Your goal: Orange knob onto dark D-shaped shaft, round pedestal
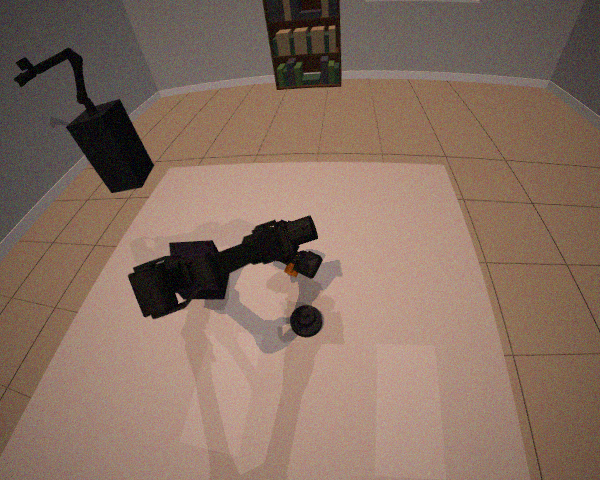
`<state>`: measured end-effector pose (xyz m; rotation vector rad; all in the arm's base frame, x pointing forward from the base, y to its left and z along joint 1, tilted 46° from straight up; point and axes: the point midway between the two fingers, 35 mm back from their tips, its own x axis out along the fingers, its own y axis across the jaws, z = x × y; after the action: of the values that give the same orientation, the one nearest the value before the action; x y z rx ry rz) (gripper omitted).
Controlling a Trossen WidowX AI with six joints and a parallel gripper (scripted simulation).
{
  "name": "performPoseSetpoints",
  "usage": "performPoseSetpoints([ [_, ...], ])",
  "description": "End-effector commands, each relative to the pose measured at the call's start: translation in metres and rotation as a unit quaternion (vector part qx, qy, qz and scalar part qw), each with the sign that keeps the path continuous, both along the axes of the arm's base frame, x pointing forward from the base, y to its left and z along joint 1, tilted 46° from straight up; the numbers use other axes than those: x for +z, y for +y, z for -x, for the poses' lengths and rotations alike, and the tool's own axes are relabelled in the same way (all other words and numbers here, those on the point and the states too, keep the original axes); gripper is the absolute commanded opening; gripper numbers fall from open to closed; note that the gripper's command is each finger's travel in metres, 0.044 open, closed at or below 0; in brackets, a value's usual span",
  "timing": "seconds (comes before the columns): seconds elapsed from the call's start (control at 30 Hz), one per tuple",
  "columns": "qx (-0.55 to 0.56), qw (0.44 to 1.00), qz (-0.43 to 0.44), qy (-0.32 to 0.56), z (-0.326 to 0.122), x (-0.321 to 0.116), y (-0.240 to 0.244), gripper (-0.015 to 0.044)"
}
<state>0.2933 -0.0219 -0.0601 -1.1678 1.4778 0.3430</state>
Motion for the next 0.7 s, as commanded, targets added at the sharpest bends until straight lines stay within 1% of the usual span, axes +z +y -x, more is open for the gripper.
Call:
performPoseSetpoints([
  [0.0,0.018,0.999,-0.03,-0.016,0.003,0.003,-0.002,0.0179],
  [0.67,0.085,0.978,-0.168,-0.092,0.017,0.016,-0.015,0.0179],
])
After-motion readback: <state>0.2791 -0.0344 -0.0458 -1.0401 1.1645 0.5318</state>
